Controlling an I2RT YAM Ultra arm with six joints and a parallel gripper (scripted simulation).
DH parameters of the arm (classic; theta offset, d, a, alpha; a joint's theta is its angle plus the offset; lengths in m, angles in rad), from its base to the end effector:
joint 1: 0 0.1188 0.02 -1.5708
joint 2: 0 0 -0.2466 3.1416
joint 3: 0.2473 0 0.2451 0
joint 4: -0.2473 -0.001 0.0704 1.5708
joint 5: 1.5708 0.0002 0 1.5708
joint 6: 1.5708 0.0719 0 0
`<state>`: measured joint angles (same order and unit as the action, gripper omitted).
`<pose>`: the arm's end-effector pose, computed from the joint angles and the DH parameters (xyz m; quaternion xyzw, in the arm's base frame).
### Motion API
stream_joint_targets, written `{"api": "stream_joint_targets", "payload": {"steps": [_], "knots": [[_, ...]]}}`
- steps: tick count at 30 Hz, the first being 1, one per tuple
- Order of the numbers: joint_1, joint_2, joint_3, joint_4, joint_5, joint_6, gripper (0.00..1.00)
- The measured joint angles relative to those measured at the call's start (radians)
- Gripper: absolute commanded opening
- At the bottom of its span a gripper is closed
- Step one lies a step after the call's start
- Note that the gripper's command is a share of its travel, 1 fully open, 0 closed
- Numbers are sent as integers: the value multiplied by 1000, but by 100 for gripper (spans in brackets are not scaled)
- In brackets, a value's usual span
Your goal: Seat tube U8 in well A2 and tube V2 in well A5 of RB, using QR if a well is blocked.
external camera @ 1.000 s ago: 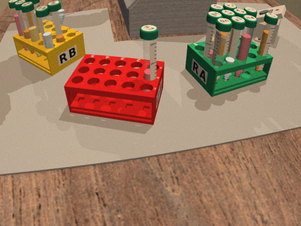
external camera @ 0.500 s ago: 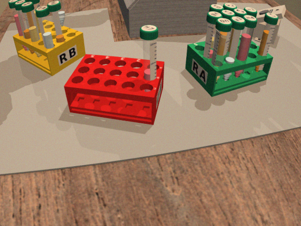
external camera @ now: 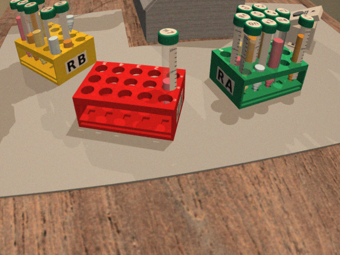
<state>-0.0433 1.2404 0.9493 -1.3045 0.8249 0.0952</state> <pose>0.1793 -0.0596 0.2222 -0.0584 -0.9142 0.4010 0.0010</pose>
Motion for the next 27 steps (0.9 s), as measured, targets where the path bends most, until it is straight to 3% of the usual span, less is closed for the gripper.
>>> {"api": "stream_joint_targets", "payload": {"steps": [27], "knots": [[-34,-4,-28,54,0,-49,0]]}}
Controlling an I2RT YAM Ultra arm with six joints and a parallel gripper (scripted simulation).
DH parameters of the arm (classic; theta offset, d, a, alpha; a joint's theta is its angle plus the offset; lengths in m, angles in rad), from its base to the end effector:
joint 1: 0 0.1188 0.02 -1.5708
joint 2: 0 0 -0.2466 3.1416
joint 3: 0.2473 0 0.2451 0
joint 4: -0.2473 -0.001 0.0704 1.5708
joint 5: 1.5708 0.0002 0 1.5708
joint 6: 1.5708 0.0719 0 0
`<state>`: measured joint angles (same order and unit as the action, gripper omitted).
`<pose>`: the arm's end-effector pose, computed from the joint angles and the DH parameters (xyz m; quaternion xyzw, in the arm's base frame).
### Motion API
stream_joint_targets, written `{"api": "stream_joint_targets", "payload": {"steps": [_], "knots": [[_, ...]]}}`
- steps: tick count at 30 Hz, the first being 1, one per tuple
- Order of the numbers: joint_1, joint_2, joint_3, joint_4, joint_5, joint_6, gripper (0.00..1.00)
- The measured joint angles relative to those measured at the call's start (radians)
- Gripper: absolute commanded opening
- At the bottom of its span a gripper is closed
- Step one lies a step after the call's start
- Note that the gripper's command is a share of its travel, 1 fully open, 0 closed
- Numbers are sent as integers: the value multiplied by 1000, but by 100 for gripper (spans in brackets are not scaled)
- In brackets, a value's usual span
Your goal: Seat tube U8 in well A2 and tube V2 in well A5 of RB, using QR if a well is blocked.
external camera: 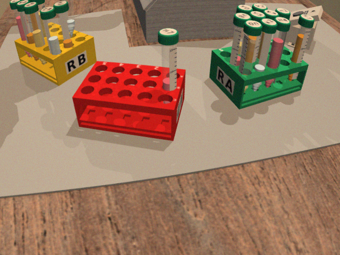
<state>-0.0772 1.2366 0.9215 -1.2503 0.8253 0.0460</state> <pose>0.1795 -0.0659 0.2160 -0.0575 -0.9143 0.4010 0.0038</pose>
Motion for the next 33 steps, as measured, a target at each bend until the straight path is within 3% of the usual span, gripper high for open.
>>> {"api": "stream_joint_targets", "payload": {"steps": [33], "knots": [[-78,-14,-37,99,-5,-106,0]]}}
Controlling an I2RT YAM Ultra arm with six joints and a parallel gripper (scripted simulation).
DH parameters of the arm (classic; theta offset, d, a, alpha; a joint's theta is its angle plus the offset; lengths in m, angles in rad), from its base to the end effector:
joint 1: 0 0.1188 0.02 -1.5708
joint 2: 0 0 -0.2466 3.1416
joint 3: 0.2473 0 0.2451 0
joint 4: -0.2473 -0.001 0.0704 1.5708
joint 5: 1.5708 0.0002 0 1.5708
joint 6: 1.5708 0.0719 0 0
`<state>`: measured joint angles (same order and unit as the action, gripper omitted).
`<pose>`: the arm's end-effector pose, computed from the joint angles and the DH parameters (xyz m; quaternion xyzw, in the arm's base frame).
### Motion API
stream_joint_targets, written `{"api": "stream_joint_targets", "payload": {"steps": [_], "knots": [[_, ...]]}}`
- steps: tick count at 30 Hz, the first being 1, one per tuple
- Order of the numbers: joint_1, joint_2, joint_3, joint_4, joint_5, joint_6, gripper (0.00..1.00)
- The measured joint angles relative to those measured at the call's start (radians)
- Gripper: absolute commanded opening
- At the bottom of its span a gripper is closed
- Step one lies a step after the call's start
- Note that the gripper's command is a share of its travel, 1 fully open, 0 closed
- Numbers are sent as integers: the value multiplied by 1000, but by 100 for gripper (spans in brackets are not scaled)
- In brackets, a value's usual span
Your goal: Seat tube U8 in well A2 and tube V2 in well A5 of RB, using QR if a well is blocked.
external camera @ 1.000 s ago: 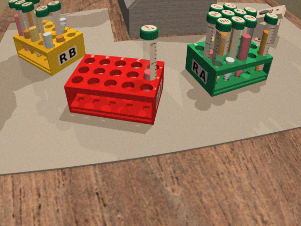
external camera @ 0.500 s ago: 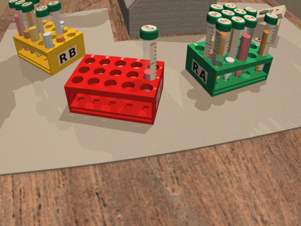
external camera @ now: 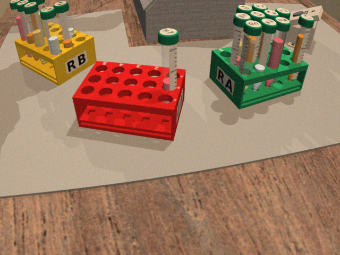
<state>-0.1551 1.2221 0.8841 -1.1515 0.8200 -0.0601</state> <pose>0.1791 -0.0802 0.2093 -0.0597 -0.9146 0.4000 0.0057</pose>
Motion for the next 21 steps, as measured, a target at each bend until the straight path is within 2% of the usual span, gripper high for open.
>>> {"api": "stream_joint_targets", "payload": {"steps": [21], "knots": [[-38,-12,-24,58,-14,-62,0]]}}
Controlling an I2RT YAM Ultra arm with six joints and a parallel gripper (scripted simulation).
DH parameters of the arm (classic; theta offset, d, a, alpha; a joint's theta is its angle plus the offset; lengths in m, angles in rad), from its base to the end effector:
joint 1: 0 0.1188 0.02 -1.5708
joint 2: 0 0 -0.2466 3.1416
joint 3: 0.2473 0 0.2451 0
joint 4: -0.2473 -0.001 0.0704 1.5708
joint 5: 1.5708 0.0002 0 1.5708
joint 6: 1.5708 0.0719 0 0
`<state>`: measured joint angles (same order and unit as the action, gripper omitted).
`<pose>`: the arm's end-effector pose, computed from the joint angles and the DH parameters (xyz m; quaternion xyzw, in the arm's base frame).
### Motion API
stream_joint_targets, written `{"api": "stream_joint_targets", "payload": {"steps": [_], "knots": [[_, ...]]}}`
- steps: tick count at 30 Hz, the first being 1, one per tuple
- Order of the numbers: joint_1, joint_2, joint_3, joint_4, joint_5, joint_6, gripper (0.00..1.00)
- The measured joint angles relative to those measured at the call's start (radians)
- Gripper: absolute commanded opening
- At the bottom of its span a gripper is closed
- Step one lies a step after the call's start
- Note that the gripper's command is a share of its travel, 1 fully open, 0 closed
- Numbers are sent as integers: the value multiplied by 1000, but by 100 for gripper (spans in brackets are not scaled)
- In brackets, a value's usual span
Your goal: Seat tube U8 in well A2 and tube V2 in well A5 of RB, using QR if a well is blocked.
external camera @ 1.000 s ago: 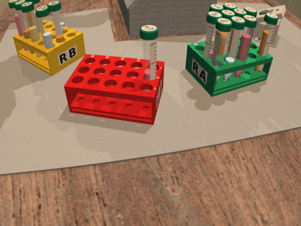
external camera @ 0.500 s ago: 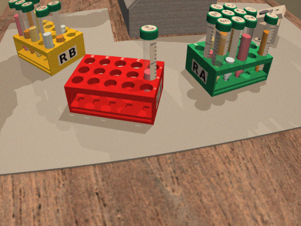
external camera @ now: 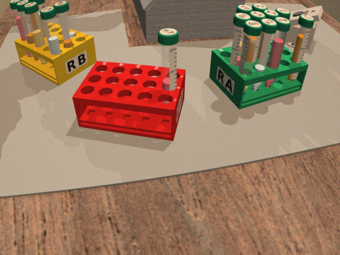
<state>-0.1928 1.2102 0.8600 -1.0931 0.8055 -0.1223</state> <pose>0.1786 -0.0867 0.2051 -0.0573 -0.9167 0.3955 0.0035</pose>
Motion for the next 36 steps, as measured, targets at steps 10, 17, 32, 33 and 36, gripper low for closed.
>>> {"api": "stream_joint_targets", "payload": {"steps": [10,17,32,33,36], "knots": [[-24,0,-13,31,-5,-31,0],[-35,0,-19,50,-8,-50,0],[-66,-7,-40,95,-17,-91,0],[-66,-7,-41,97,-17,-93,0],[-69,-7,-41,103,-20,-100,0]]}}
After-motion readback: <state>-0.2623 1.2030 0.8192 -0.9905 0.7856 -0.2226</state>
